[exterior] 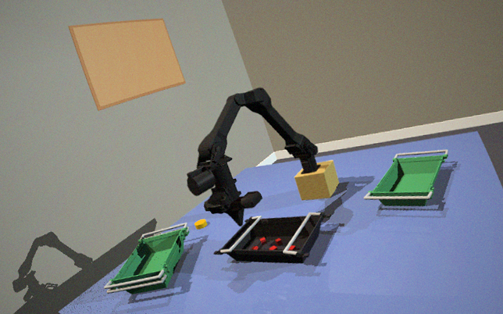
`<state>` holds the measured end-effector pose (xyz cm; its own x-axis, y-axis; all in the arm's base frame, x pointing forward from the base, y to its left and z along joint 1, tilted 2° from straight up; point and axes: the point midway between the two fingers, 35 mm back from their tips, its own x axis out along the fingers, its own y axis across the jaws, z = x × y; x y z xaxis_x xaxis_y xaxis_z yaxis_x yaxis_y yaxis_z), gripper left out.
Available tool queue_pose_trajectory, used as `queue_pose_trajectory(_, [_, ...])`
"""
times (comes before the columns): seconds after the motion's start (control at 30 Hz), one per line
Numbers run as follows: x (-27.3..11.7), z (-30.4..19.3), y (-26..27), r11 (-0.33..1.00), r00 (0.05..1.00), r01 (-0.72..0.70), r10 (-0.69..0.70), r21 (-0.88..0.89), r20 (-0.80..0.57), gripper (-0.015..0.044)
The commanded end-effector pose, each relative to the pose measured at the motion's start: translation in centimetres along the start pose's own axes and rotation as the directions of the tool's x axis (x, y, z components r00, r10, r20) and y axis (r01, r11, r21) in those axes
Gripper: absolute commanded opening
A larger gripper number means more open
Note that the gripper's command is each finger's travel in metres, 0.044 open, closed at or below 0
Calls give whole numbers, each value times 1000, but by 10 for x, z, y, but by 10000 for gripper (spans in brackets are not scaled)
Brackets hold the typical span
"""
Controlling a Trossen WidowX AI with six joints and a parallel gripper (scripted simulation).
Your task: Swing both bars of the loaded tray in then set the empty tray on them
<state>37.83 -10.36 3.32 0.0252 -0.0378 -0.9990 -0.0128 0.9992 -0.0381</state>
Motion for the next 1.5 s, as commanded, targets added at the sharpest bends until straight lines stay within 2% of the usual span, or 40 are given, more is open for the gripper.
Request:
queue_pose_trajectory(0.0, [0,0,0,1000,1000,0,0,0,0,0])
queue_pose_trajectory(0.63, [0,0,0,1000,1000,0,0,0,0,0])
queue_pose_trajectory(0.83, [0,0,0,1000,1000,0,0,0,0,157])
queue_pose_trajectory(0.93, [-12,3,-1,1000,1000,0,0,0,0,236])
queue_pose_trajectory(1.2, [-107,9,-2,1000,1000,0,0,0,1,440])
queue_pose_trajectory(1.3, [-143,2,0,1000,1000,-1,1,0,0,440])
queue_pose_trajectory(1.37, [-151,0,0,1000,1000,-1,1,0,0,440])
queue_pose_trajectory(1.4, [-120,7,2,1000,1000,0,0,-5,2,440])
queue_pose_trajectory(1.47, [-117,11,27,1000,1000,-4,4,4,3,440])
